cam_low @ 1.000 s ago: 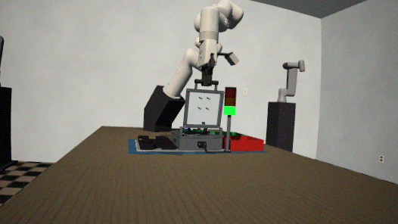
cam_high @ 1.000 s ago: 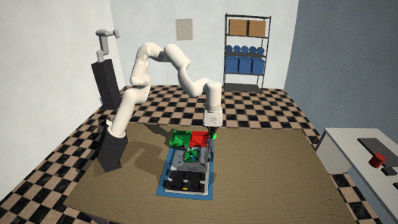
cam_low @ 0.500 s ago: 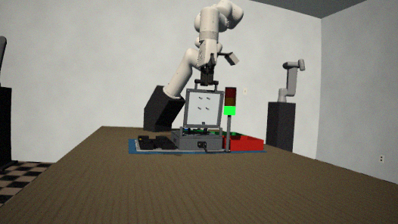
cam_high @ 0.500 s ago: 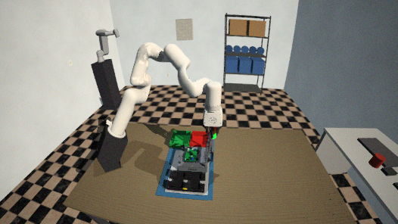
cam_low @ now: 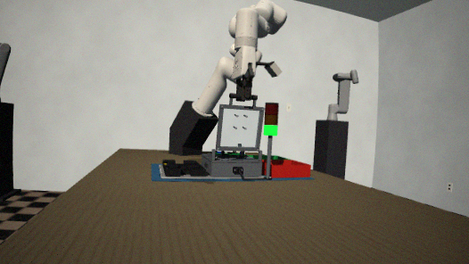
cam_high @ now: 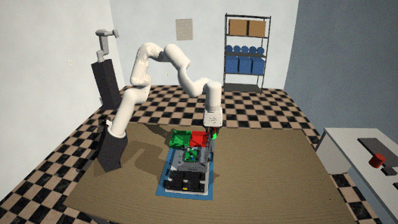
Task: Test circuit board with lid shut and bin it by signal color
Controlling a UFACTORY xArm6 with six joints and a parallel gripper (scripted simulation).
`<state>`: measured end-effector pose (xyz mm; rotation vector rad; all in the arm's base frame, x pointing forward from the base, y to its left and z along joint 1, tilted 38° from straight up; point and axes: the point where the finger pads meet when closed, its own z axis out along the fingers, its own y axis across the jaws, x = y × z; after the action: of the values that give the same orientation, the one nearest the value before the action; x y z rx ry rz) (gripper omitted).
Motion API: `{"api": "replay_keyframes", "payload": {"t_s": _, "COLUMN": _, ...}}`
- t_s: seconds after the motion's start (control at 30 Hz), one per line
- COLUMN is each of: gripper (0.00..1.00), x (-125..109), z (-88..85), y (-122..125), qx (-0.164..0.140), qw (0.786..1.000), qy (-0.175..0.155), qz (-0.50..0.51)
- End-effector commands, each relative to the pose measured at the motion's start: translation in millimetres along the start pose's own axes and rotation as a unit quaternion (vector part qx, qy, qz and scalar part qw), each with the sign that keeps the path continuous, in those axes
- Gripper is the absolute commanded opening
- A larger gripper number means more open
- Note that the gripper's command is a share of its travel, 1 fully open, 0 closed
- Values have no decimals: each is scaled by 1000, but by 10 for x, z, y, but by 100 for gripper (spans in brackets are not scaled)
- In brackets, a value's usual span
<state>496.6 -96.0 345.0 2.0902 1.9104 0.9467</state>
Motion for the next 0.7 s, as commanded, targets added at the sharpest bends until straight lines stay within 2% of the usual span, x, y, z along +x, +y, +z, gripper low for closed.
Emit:
{"api": "replay_keyframes", "payload": {"t_s": 0.0, "gripper": 51, "x": 2, "z": -15, "y": 13, "qx": -2, "qw": 1000, "qy": 0, "qz": -1}}
{"api": "replay_keyframes", "payload": {"t_s": 0.37, "gripper": 51, "x": 2, "z": -43, "y": 13, "qx": -2, "qw": 1000, "qy": 0, "qz": -1}}
{"api": "replay_keyframes", "payload": {"t_s": 0.67, "gripper": 51, "x": 2, "z": -324, "y": 12, "qx": -2, "qw": 1000, "qy": 0, "qz": -1}}
